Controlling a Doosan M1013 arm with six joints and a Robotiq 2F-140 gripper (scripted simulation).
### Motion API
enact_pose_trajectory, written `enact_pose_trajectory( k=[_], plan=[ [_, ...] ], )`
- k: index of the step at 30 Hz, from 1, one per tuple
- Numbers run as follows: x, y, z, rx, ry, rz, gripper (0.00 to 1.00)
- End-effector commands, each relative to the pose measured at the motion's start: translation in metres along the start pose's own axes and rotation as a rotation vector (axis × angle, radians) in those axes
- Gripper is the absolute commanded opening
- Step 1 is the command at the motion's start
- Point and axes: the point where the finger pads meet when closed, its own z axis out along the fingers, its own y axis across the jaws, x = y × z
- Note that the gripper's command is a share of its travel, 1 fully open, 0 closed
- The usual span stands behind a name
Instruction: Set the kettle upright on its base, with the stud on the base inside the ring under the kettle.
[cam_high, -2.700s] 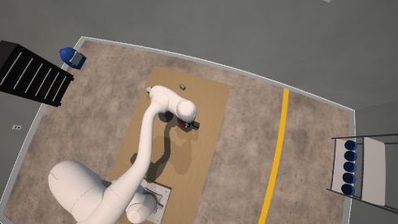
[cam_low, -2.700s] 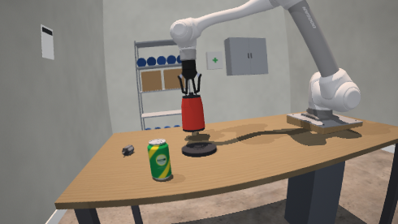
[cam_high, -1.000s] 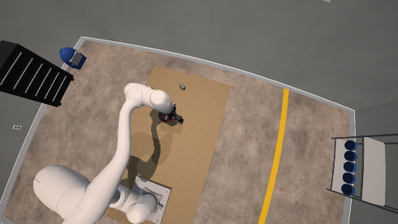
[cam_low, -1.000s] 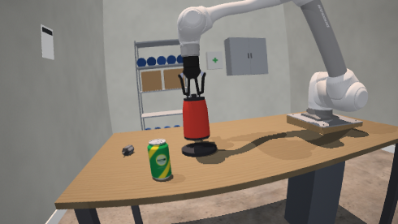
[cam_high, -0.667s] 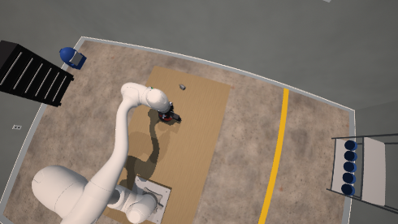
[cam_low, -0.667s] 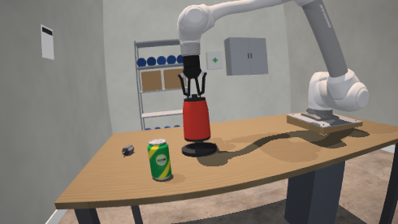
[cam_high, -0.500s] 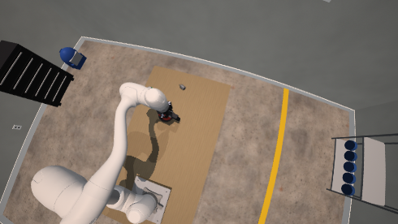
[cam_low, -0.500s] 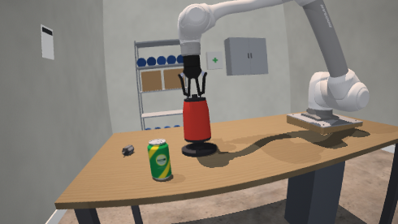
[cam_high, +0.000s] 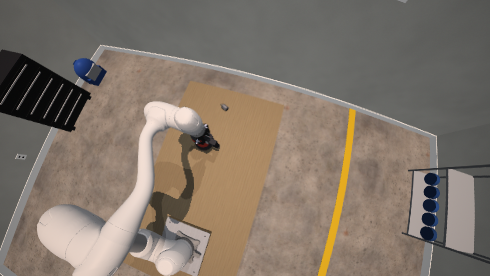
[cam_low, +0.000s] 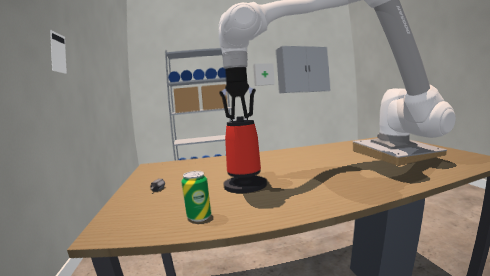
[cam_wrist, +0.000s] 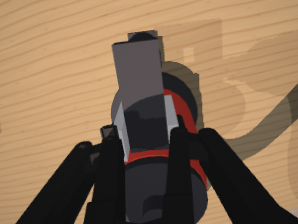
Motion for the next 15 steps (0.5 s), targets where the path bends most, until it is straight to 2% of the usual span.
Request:
enact_pose_trajectory(
  k=[1, 15],
  plan=[
    [-0.0025, -0.0002, -0.0012, 0.002, -0.001, 0.000, 0.10],
    [-0.0056, 0.0000, -0.0012, 0.002, -0.001, 0.000, 0.10]
  ],
)
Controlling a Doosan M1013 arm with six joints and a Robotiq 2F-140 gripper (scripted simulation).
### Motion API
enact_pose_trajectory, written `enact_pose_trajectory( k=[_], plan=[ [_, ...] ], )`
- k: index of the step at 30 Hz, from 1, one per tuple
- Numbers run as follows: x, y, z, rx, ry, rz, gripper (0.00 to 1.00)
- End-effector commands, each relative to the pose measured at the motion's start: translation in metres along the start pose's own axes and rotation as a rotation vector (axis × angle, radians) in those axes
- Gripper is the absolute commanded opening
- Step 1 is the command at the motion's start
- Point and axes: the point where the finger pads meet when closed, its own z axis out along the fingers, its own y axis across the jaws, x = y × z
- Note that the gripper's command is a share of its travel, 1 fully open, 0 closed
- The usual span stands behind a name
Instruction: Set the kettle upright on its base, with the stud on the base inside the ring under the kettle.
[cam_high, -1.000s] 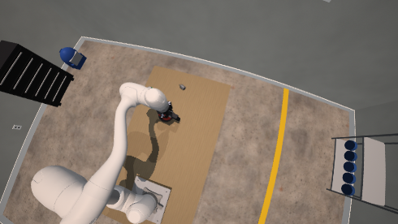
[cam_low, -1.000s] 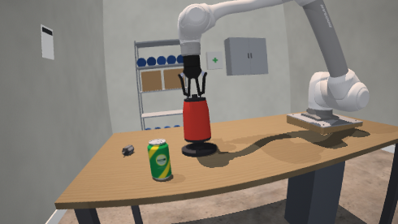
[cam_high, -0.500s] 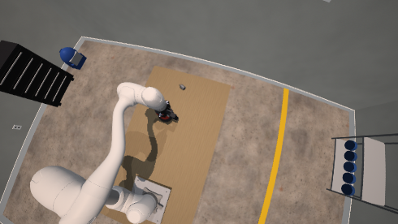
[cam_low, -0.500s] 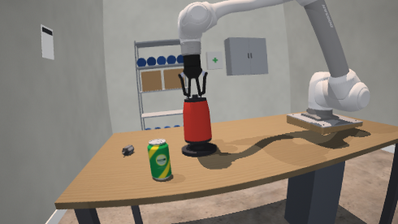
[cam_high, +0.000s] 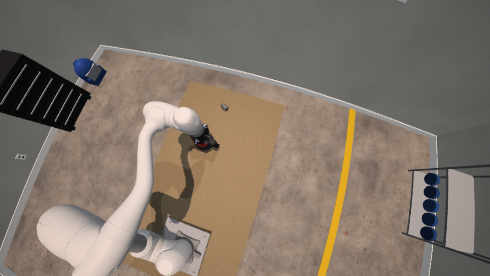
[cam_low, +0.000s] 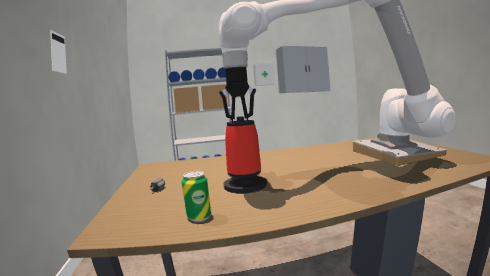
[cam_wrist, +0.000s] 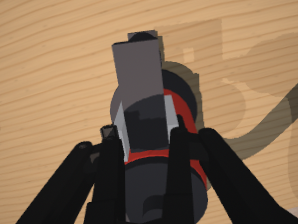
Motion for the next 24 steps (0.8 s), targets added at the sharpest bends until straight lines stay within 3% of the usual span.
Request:
enact_pose_trajectory(
  k=[1, 24],
  plan=[
    [-0.0003, -0.0004, -0.0012, 0.002, -0.001, 0.000, 0.10],
    [-0.0004, -0.0004, -0.0012, 0.002, -0.001, 0.000, 0.10]
  ],
)
